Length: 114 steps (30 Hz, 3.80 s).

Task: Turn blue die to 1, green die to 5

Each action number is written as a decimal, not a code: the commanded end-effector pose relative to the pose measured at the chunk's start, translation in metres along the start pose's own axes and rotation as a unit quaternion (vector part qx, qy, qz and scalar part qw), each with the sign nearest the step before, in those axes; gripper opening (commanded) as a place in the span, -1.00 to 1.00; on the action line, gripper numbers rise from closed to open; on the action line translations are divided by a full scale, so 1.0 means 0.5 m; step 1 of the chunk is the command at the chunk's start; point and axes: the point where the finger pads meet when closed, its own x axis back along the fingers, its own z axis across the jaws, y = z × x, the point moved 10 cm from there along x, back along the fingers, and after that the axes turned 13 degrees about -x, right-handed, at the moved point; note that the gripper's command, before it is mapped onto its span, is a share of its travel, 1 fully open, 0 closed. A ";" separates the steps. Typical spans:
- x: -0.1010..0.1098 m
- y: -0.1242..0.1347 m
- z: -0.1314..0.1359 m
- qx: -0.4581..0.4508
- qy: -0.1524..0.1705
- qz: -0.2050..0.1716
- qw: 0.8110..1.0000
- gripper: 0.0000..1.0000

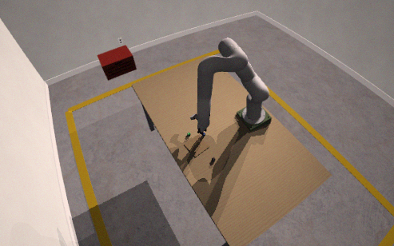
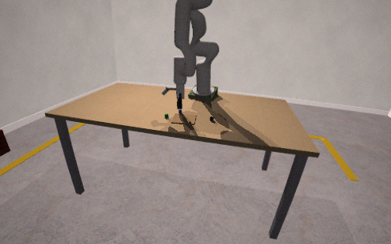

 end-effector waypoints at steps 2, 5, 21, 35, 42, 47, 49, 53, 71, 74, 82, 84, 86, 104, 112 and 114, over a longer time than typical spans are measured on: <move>-0.004 -0.003 0.001 0.000 -0.006 -0.005 1.000 -0.28; -0.006 -0.003 0.001 0.000 -0.006 -0.005 1.000 -0.28; -0.015 -0.003 0.001 0.000 -0.006 -0.005 1.000 -0.28; -0.018 -0.003 0.001 0.000 -0.006 -0.005 1.000 -0.28; -0.018 -0.003 0.001 0.000 -0.006 -0.005 1.000 -0.28; -0.018 -0.003 0.001 0.000 -0.006 -0.005 1.000 -0.28; -0.018 -0.003 0.001 0.000 -0.006 -0.005 1.000 -0.28; -0.018 -0.003 0.001 0.000 -0.006 -0.005 1.000 -0.28; -0.018 -0.003 0.001 0.000 -0.006 -0.005 1.000 -0.28; -0.018 -0.003 0.001 0.000 -0.006 -0.005 1.000 -0.28; -0.018 -0.003 0.001 0.000 -0.006 -0.005 1.000 -0.28; -0.018 -0.003 0.001 0.000 -0.006 -0.005 1.000 -0.28; -0.018 -0.003 0.000 0.000 -0.006 -0.005 1.000 -0.28; -0.018 -0.003 0.000 0.000 -0.006 -0.005 1.000 -0.28; -0.018 -0.003 0.000 0.000 -0.006 -0.005 1.000 -0.28; -0.018 -0.003 0.000 0.000 -0.006 -0.005 1.000 -0.28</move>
